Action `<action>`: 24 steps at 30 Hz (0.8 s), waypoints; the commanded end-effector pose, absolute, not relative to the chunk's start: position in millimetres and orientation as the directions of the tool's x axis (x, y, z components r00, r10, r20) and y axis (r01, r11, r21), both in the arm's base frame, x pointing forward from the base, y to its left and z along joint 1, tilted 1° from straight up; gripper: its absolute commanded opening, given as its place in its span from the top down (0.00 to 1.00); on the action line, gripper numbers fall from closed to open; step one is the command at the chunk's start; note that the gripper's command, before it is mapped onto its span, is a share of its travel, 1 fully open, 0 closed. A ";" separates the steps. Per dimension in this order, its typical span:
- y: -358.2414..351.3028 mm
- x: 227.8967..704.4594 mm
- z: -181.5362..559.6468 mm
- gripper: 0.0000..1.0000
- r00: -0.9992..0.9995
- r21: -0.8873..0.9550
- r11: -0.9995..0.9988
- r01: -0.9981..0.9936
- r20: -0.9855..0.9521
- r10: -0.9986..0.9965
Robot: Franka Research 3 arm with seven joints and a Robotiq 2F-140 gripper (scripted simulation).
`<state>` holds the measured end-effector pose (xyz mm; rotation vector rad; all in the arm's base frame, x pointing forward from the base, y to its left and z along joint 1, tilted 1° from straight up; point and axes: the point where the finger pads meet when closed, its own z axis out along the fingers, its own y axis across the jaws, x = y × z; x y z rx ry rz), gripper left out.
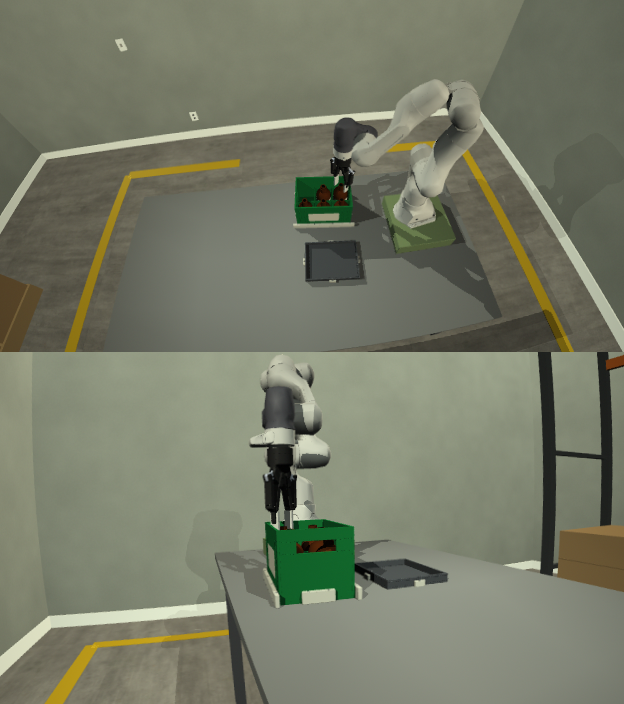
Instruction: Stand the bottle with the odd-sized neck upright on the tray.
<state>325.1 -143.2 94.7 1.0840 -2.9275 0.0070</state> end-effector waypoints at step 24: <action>-143.4 324.7 93.7 0.90 -0.756 0.003 0.756 -0.654 0.020 -0.654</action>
